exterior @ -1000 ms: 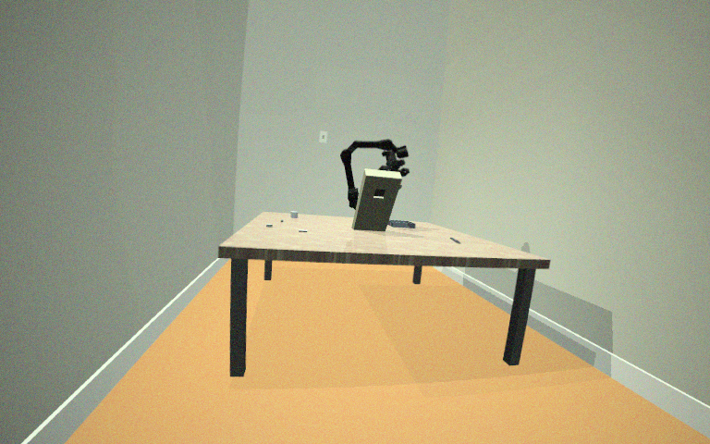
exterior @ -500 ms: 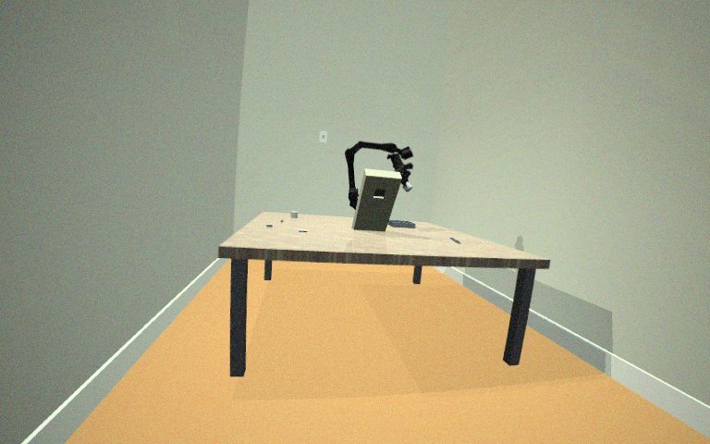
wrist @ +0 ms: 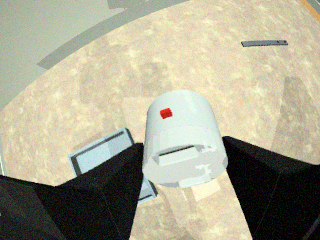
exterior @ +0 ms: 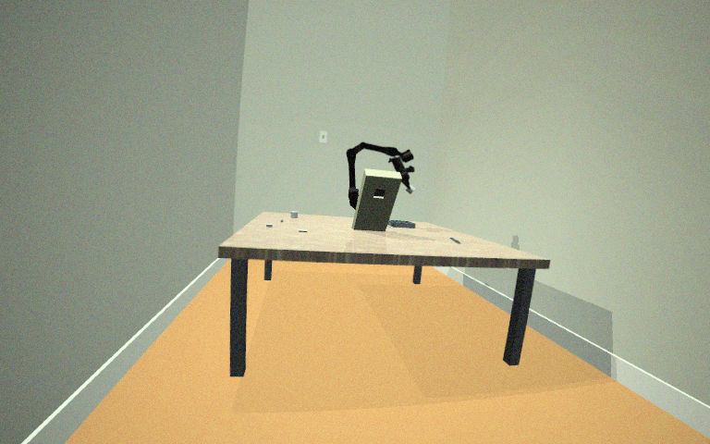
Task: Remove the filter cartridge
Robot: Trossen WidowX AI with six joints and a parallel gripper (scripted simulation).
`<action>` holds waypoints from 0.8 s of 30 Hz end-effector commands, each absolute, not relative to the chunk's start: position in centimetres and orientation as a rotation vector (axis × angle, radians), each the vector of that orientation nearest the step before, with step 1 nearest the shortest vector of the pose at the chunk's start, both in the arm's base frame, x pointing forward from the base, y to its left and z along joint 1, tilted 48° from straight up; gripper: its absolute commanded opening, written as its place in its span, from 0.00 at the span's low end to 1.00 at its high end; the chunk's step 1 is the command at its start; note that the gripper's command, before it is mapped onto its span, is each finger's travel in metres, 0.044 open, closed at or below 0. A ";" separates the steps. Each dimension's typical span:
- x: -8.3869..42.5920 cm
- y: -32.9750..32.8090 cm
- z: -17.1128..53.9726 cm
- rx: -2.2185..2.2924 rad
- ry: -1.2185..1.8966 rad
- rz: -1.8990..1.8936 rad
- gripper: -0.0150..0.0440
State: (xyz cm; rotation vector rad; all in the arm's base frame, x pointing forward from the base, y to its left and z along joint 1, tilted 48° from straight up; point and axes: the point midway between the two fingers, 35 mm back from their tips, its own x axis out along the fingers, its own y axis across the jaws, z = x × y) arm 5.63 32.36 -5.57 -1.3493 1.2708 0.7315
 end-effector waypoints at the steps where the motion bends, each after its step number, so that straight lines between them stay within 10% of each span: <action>1: 3.1 31.3 -7.7 -1.394 1.289 0.819 0.25; 24: -7.5 22.2 -15.5 -1.574 1.366 1.289 0.25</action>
